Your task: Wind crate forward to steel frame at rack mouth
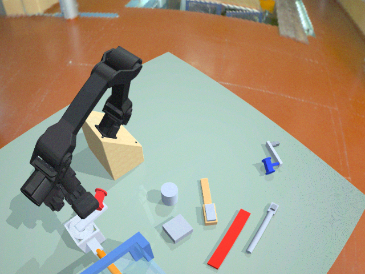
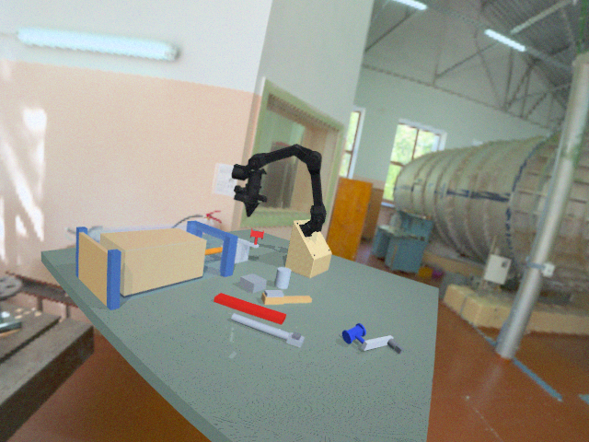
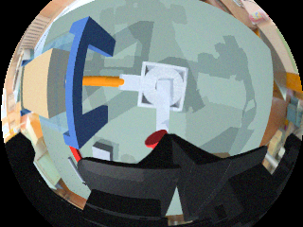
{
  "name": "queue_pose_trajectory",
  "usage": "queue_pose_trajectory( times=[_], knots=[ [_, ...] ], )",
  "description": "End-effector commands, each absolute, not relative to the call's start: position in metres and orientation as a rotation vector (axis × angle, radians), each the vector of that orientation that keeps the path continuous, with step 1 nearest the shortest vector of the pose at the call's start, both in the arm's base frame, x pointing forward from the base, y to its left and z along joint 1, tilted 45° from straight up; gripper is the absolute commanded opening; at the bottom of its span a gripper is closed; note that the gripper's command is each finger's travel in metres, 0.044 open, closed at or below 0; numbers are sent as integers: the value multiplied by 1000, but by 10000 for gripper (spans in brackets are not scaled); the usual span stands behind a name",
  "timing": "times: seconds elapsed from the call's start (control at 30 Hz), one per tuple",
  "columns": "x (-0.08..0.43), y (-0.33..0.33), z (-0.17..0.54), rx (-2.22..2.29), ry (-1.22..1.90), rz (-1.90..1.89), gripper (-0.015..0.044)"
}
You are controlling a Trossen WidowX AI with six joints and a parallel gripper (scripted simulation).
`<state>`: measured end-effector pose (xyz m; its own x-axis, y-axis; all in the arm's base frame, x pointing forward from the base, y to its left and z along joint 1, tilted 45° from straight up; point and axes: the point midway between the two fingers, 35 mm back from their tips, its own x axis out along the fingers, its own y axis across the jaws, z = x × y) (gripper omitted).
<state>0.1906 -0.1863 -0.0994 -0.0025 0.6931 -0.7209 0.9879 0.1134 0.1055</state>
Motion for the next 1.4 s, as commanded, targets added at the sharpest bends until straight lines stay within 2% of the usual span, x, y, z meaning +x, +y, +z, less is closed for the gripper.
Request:
queue_pose_trajectory(
  times=[0.0,0.33,0.9,1.37],
  knots=[
    [191,-186,-99,1641,1756,-592,0],
    [191,-186,-99,1641,1756,-592,0],
    [178,-134,-72,1141,1357,-340,440],
    [179,-129,-78,1141,1356,-340,440]
  ],
)
